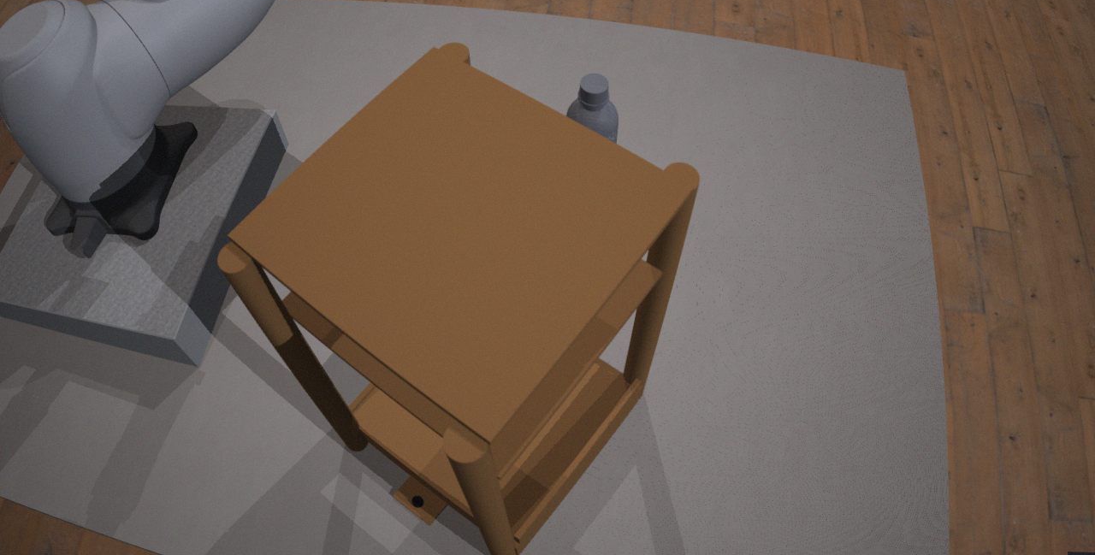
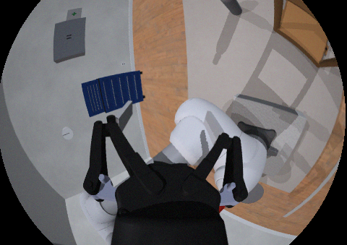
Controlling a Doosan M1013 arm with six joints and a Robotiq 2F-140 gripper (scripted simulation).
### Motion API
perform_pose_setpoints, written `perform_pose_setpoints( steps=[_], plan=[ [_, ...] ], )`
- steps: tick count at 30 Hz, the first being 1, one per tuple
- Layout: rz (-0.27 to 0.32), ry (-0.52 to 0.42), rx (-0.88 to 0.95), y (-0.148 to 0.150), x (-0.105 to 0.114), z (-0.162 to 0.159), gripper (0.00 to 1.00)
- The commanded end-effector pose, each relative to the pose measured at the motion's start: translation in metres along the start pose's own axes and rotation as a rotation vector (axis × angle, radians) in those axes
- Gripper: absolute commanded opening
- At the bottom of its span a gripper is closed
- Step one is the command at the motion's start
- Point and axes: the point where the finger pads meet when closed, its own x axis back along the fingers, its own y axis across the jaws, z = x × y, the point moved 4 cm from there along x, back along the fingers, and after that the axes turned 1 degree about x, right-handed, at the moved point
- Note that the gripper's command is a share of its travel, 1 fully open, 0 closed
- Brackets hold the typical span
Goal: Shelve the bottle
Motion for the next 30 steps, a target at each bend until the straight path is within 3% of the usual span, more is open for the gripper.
perform_pose_setpoints(
  steps=[1,9,22,24,25,30],
  plan=[
    [-0.001,0.000,-0.002,-0.011,0.012,-0.002,1.00],
    [-0.022,-0.013,0.033,-0.011,0.010,0.009,1.00],
    [-0.231,-0.141,0.384,-0.013,-0.017,0.120,1.00],
    [-0.231,-0.141,0.384,-0.013,-0.017,0.120,1.00],
    [-0.276,-0.171,0.465,-0.014,-0.025,0.144,1.00],
    [-0.352,-0.217,0.590,-0.014,-0.035,0.183,1.00]
  ],
)
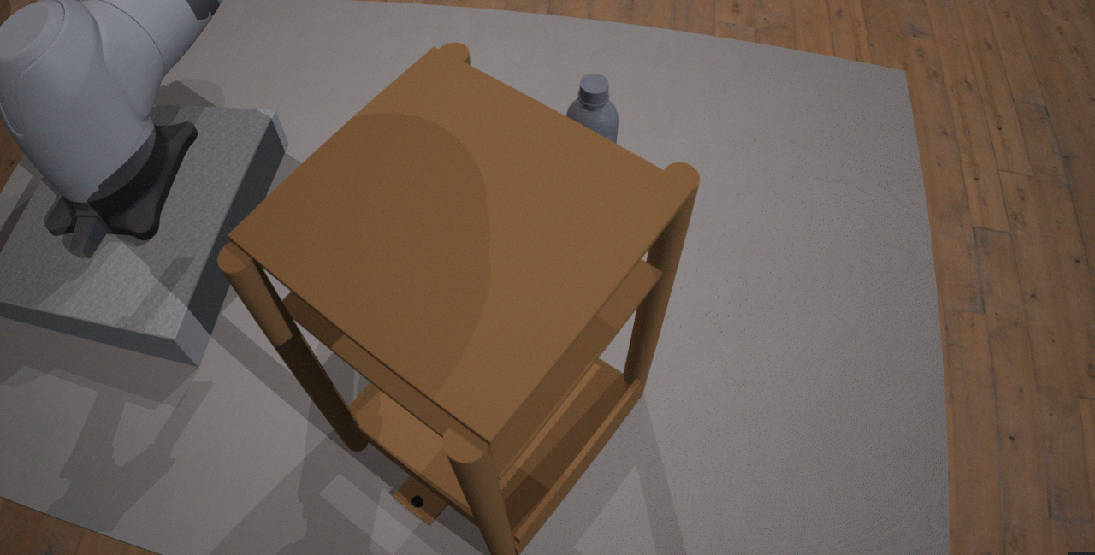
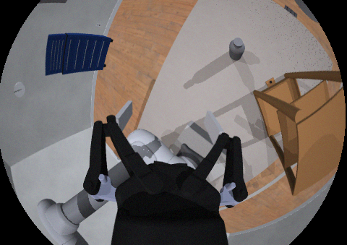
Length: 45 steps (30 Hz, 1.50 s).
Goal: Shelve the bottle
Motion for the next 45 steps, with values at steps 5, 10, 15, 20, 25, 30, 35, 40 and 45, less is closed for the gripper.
perform_pose_setpoints(
  steps=[5,10,15,20,25,30,35,40,45],
  plan=[
    [-0.150,-0.096,0.242,0.032,-0.011,0.070,1.00],
    [-0.219,-0.139,0.359,0.047,-0.016,0.103,1.00],
    [-0.313,-0.198,0.518,0.067,-0.024,0.148,1.00],
    [-0.404,-0.254,0.671,0.086,-0.032,0.189,1.00],
    [-0.459,-0.289,0.764,0.098,-0.038,0.214,1.00],
    [-0.459,-0.289,0.764,0.098,-0.038,0.214,1.00],
    [-0.459,-0.289,0.764,0.098,-0.038,0.214,1.00],
    [-0.459,-0.289,0.764,0.098,-0.038,0.214,0.48],
    [-0.479,-0.302,0.779,0.097,-0.038,0.214,0.48]
  ],
)
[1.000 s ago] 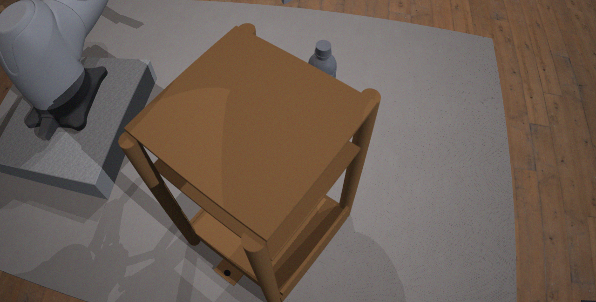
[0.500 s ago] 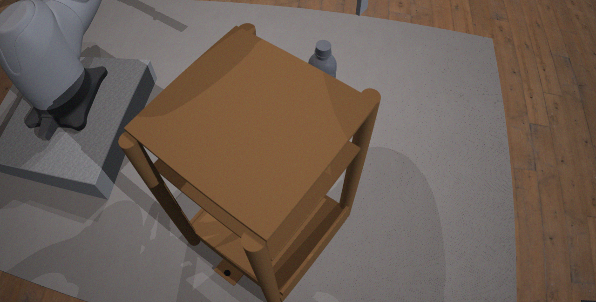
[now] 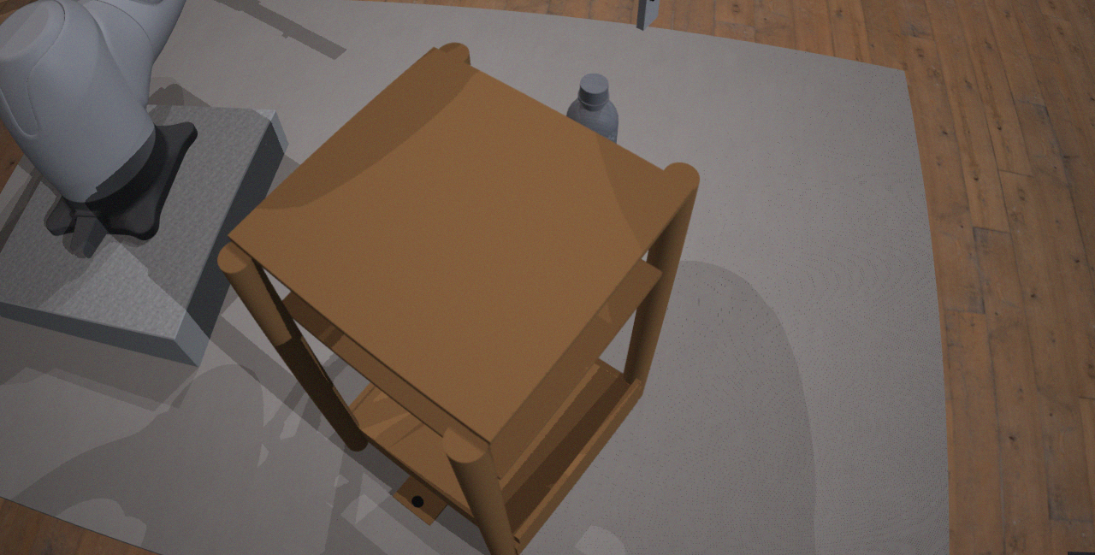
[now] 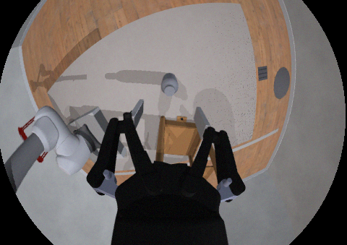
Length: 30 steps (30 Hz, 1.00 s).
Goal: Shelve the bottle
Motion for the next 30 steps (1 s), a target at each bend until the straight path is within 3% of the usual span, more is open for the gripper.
perform_pose_setpoints(
  steps=[1,5,15,17,18,30],
  plan=[
    [-0.019,-0.019,0.019,-0.001,0.000,0.001,0.48],
    [-0.125,-0.124,0.126,-0.004,-0.001,0.005,0.48],
    [-0.322,-0.327,0.327,-0.013,-0.005,0.011,0.48],
    [-0.322,-0.327,0.327,-0.013,-0.005,0.011,0.48],
    [-0.378,-0.386,0.384,-0.015,-0.007,0.012,0.48],
    [-0.606,-0.623,0.616,-0.024,-0.017,0.014,0.48]
  ],
)
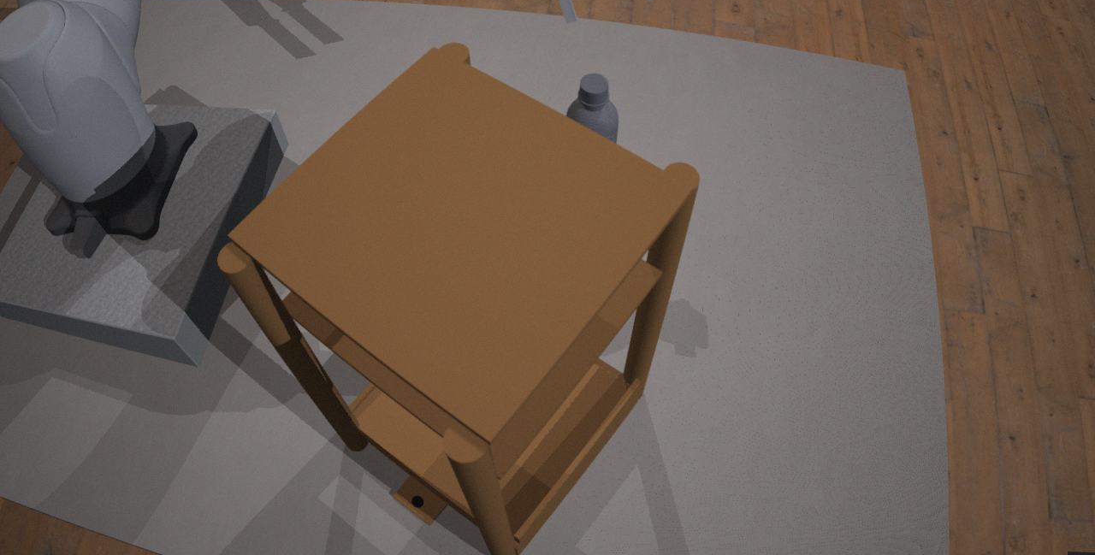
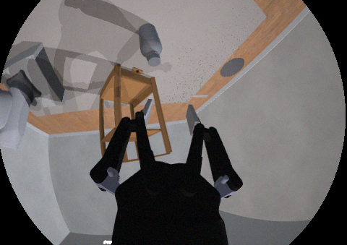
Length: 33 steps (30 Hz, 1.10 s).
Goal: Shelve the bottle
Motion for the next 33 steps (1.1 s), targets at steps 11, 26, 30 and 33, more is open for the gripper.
perform_pose_setpoints(
  steps=[11,26,30,33],
  plan=[
    [-0.275,-0.297,0.275,-0.014,-0.007,0.010,0.48],
    [-0.547,-0.577,0.555,-0.027,-0.016,0.016,0.48],
    [-0.613,-0.658,0.628,-0.030,-0.021,0.015,0.48],
    [-0.635,-0.682,0.652,-0.031,-0.022,0.015,0.48]
  ],
)
